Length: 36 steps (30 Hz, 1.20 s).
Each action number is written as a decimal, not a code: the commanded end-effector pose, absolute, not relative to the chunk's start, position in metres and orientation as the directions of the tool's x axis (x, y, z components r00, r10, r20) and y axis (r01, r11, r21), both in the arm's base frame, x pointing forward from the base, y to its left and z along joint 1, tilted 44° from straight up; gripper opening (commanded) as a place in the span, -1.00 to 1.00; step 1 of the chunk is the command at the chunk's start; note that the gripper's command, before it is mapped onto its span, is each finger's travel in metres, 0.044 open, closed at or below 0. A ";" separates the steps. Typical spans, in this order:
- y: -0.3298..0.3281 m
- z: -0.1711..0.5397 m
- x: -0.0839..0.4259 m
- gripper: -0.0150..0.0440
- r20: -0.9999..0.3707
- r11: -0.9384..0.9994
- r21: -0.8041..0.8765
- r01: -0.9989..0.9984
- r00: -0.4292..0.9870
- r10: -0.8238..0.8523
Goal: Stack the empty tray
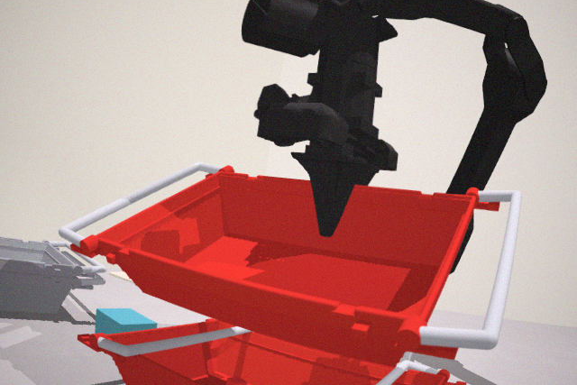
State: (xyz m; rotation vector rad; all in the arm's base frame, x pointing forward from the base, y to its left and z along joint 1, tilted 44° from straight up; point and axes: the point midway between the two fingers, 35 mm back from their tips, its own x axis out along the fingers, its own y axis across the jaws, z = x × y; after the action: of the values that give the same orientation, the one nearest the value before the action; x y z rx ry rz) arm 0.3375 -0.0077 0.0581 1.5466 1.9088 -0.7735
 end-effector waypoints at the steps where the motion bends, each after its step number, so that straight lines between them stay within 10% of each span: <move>1: -0.011 0.057 0.340 -0.49 -0.733 0.149 -0.078 0.986 -0.159 0.662; 36: 0.016 0.025 0.325 -0.49 -0.732 0.149 -0.078 0.986 -0.159 0.663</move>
State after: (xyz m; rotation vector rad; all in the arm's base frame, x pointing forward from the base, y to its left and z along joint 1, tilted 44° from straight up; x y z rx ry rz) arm 0.3251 0.0157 0.0228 1.5621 1.9029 -0.7836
